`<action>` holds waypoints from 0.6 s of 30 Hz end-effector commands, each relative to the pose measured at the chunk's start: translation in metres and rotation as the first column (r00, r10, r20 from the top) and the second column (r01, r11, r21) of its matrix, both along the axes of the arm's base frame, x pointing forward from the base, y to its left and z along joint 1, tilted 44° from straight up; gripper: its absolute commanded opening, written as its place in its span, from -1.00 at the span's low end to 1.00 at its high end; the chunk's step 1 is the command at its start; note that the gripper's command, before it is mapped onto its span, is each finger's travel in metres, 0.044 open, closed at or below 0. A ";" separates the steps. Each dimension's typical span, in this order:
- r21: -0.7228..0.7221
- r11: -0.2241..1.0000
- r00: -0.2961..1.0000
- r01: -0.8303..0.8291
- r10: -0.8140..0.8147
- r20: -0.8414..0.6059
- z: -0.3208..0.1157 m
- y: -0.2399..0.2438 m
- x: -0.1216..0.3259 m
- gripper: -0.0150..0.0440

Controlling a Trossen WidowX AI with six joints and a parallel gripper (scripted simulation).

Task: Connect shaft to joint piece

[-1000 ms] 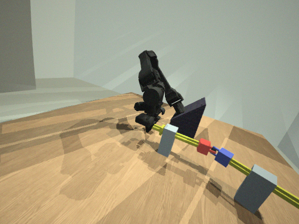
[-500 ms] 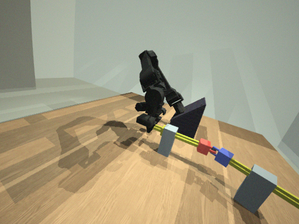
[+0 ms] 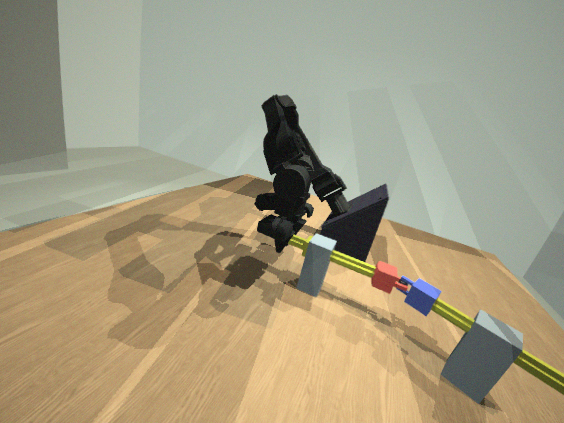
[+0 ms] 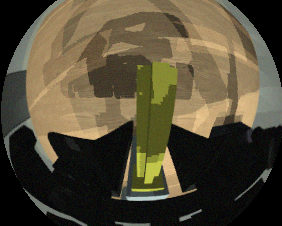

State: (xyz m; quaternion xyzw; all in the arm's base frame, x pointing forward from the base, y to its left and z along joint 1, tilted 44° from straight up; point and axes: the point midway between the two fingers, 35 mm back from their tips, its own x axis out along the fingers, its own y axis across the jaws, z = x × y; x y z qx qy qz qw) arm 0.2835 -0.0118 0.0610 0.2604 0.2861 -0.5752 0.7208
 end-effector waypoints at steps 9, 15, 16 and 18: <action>0.000 1.000 1.000 -0.001 0.001 0.001 0.000 0.000 0.000 1.00; 0.000 1.000 1.000 -0.001 0.001 0.001 0.000 0.000 0.000 1.00; 0.000 1.000 1.000 -0.001 0.001 0.001 0.000 0.000 0.000 1.00; 0.000 1.000 1.000 -0.001 0.001 0.001 0.000 0.000 0.000 1.00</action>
